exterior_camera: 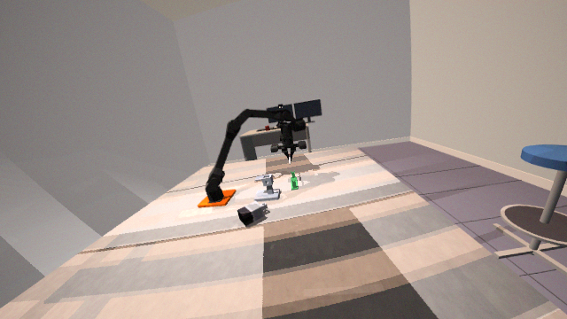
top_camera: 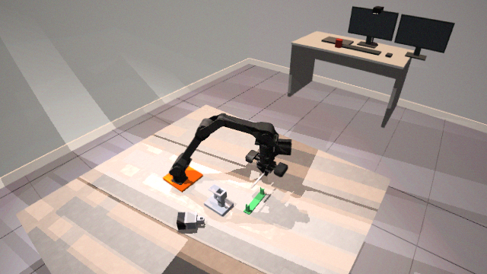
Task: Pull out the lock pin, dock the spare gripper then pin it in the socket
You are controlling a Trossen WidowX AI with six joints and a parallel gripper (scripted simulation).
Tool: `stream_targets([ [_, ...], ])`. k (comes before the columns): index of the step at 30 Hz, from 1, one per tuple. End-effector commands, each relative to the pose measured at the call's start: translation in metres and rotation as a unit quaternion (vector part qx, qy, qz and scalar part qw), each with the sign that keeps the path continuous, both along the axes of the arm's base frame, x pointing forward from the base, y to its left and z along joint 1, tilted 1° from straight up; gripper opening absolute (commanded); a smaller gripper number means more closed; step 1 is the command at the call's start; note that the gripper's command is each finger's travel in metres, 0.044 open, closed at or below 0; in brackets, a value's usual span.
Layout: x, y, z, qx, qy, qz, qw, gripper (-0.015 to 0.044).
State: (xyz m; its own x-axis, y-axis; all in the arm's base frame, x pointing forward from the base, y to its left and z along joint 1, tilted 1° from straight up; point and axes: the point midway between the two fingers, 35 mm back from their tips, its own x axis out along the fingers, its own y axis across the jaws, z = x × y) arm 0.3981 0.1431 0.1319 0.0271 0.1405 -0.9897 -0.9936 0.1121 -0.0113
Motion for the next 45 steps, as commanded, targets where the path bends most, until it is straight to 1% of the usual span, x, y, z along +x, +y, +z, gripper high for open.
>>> stream_targets([
  [1, 0.005, 0.0, -0.001, 0.001, 0.001, 0.003, 1.0, 0.0],
  [45, 0.008, 0.001, -0.065, 0.003, -0.01, 0.003, 1.0, 0.0],
])
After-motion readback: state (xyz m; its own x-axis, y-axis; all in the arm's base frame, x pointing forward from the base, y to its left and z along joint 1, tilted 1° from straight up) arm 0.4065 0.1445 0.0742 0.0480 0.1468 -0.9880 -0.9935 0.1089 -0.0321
